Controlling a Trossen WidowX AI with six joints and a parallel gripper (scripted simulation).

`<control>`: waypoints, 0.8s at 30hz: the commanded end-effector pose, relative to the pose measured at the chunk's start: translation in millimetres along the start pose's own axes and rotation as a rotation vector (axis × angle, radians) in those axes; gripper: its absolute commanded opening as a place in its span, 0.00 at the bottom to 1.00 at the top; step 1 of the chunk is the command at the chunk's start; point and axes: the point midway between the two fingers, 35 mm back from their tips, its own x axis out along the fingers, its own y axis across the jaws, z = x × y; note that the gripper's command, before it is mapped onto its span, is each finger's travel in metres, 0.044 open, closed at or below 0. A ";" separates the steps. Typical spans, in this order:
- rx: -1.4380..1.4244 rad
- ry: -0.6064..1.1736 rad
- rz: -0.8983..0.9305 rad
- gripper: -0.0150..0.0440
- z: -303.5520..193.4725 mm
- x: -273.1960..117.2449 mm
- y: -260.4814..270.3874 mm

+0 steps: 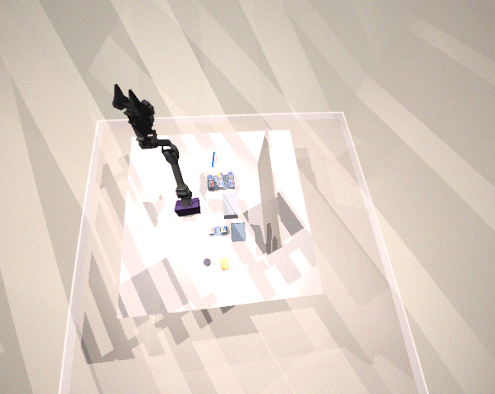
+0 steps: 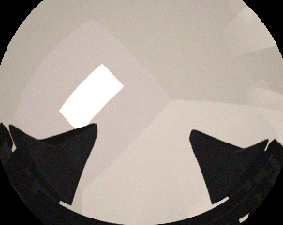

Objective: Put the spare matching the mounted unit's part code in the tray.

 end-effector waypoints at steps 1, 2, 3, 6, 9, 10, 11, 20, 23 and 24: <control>0.092 0.086 0.129 1.00 -14.1 -6.7 61.0; 0.112 0.096 0.137 1.00 -13.0 -7.8 69.2; 0.132 0.106 0.146 1.00 -11.8 -9.0 77.4; 0.167 0.144 0.212 1.00 -16.4 -14.1 104.1; 0.196 0.180 0.281 1.00 -20.8 -20.4 130.0; 0.216 0.191 0.306 1.00 -19.5 -23.6 141.2; 0.239 0.202 0.335 1.00 -17.7 -27.4 153.6; 0.389 0.311 0.601 1.00 -2.1 -70.5 255.6; 0.434 0.341 0.682 1.00 7.0 -86.9 284.7; 0.448 0.353 0.712 1.00 10.0 -93.2 294.8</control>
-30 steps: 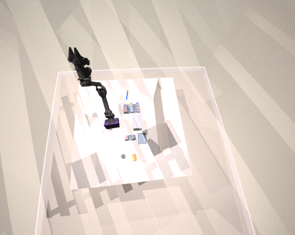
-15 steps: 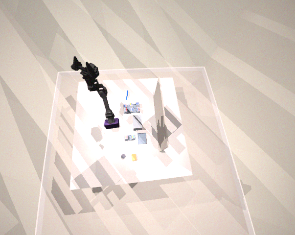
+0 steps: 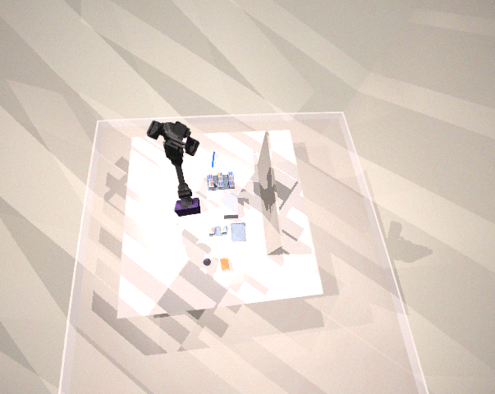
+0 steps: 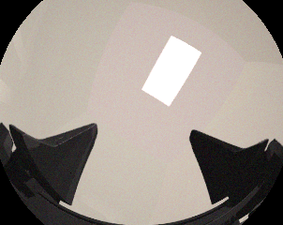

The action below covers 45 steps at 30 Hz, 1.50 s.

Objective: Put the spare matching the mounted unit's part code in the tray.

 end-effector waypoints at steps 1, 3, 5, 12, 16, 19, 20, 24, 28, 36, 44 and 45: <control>0.072 0.066 0.150 1.00 -14.1 3.2 61.0; 0.099 0.095 0.216 1.00 -18.5 2.4 87.7; 0.120 0.121 0.272 1.00 -22.1 0.7 109.9; 0.188 0.277 0.572 1.00 -44.8 -24.2 214.7; 0.223 0.370 0.754 1.00 -52.8 -51.4 273.6; 0.247 0.445 0.897 1.00 -56.3 -78.4 316.4; 0.255 0.471 0.945 1.00 -56.9 -88.6 330.1; 0.280 0.576 1.137 1.00 -56.9 -133.9 379.7; 0.297 0.693 1.336 1.00 -53.0 -187.3 422.1; 0.302 0.964 1.729 1.00 -34.1 -307.1 475.2; 0.245 1.340 2.108 1.00 0.9 -433.5 482.2; 0.232 1.394 2.148 1.00 6.0 -447.4 479.9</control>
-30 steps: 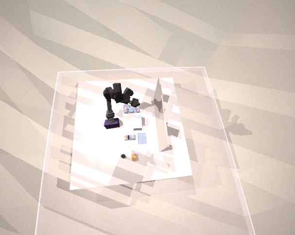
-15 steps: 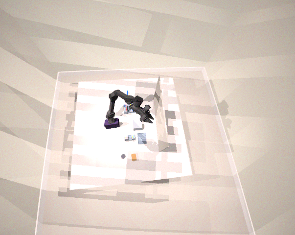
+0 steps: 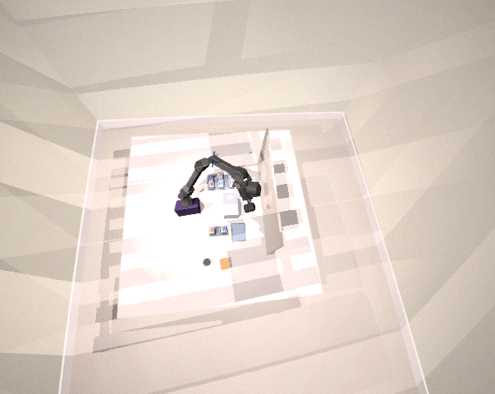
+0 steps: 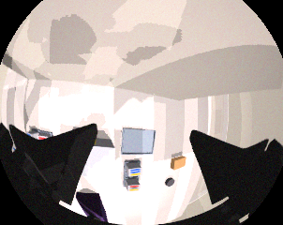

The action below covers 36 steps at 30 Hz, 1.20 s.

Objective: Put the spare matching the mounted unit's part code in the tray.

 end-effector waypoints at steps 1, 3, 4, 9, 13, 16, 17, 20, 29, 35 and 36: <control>0.079 0.239 0.212 1.00 -29.4 35.2 62.7; 0.116 0.328 0.279 1.00 -40.6 43.6 84.3; 0.126 0.352 0.296 1.00 -43.5 45.4 90.0; 0.130 0.360 0.301 1.00 -44.5 46.0 92.0; 0.130 0.360 0.301 1.00 -44.5 46.0 92.0; 0.130 0.360 0.301 1.00 -44.5 46.0 92.0; 0.130 0.360 0.301 1.00 -44.5 46.0 92.0; 0.130 0.360 0.301 1.00 -44.5 46.0 92.0; 0.262 0.377 0.266 1.00 -60.3 47.8 69.8; 0.738 0.431 0.145 1.00 -129.7 52.9 5.3; 0.817 0.439 0.126 1.00 -142.7 53.6 -2.8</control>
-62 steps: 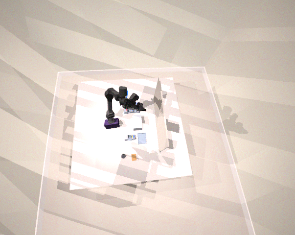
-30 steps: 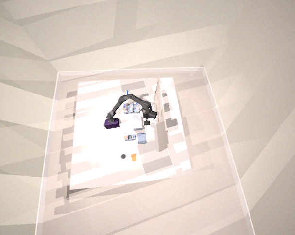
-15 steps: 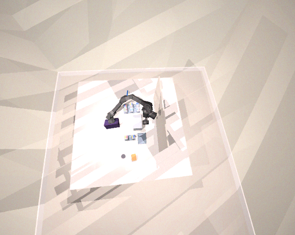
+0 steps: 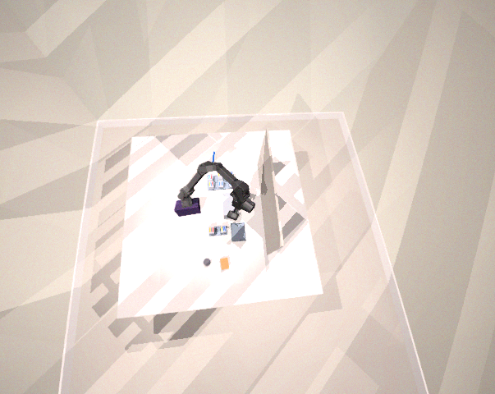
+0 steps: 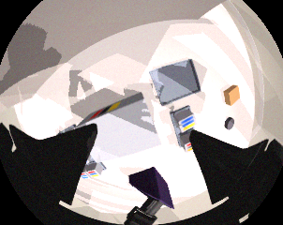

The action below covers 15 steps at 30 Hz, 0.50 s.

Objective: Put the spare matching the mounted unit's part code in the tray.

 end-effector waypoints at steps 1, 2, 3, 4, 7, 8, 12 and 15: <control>0.362 0.001 -0.007 1.00 -26.4 10.3 -64.3; 0.444 0.001 -0.009 1.00 -33.8 13.7 -77.2; 0.524 0.002 -0.010 1.00 -41.5 17.3 -89.3; 0.600 0.003 -0.010 1.00 -49.3 21.0 -100.3; 0.815 0.009 -0.010 1.00 -73.7 33.2 -127.9; 0.885 0.012 -0.010 1.00 -82.3 37.6 -135.9; 1.132 0.026 -0.008 1.00 -114.6 55.1 -159.1; 1.147 0.027 -0.007 1.00 -116.5 56.1 -160.2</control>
